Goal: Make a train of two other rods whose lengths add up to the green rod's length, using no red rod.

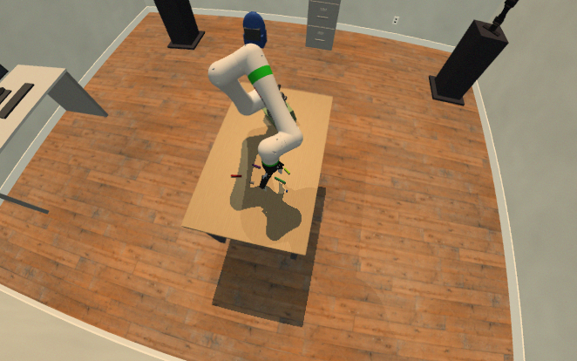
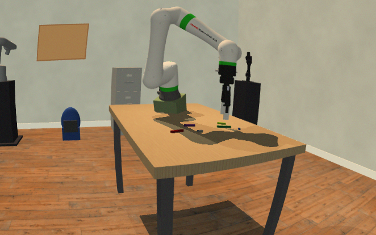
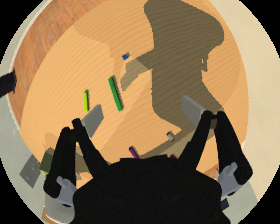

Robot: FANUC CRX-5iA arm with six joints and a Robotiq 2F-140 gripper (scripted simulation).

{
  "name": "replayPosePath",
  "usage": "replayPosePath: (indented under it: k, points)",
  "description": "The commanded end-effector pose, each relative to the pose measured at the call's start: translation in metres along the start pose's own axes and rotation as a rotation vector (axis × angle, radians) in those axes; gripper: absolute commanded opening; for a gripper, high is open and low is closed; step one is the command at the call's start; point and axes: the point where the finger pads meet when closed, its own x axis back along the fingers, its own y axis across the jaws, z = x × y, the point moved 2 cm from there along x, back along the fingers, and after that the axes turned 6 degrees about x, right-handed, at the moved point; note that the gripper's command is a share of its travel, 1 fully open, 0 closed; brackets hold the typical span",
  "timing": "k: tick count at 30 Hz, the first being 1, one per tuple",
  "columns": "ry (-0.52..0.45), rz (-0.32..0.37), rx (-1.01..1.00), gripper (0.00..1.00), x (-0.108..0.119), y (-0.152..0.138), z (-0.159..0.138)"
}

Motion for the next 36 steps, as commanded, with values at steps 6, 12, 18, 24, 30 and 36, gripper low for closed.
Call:
replayPosePath:
  k: [6,12,18,24,30,36]
  points:
    - [0.006,0.011,0.295,1.0,0.0003,-0.0026,0.0068]
    - [0.007,0.01,0.437,1.0,0.0003,-0.0042,0.0102]
    - [0.007,0.01,0.448,1.0,0.0003,-0.0043,0.0105]
    - [0.007,0.01,0.448,1.0,0.0003,-0.0043,0.0105]
    - [0.007,0.01,0.448,1.0,0.0003,-0.0043,0.0105]
    - [0.007,0.01,0.448,1.0,0.0003,-0.0043,0.0105]
